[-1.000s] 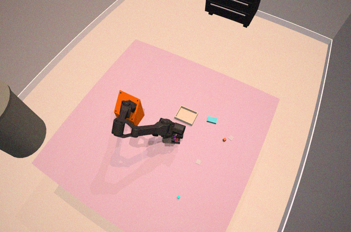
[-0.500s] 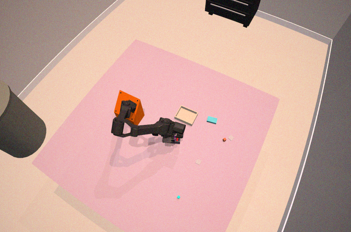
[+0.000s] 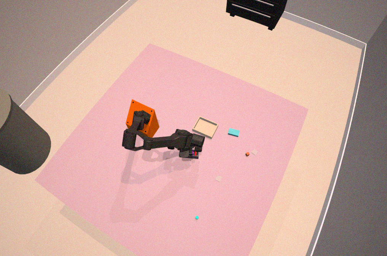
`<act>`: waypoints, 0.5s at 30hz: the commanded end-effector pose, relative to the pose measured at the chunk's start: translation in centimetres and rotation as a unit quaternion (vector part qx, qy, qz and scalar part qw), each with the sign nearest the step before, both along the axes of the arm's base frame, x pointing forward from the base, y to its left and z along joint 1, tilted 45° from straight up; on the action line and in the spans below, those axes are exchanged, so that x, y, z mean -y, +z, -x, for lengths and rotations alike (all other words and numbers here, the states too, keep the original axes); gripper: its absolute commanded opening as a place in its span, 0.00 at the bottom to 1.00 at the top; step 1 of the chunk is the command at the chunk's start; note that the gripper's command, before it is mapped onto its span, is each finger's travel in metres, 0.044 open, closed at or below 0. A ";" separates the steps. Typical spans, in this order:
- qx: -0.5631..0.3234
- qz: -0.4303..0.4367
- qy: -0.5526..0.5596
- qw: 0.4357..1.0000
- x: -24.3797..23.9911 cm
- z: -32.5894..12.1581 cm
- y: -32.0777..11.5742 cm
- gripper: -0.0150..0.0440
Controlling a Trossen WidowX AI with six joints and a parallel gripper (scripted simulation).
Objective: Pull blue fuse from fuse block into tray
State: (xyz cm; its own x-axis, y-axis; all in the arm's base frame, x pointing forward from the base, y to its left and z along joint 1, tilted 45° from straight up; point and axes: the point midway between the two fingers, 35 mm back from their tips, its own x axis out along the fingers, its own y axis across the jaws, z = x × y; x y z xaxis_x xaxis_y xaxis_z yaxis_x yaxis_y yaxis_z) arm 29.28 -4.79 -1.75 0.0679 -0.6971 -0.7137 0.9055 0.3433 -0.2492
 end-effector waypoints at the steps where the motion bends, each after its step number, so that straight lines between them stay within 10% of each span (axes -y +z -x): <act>1: 0.002 -0.002 -0.001 1.000 -0.2 -0.1 0.2 0.25; 15: 0.002 -0.001 -0.001 1.000 -0.7 0.0 0.7 0.25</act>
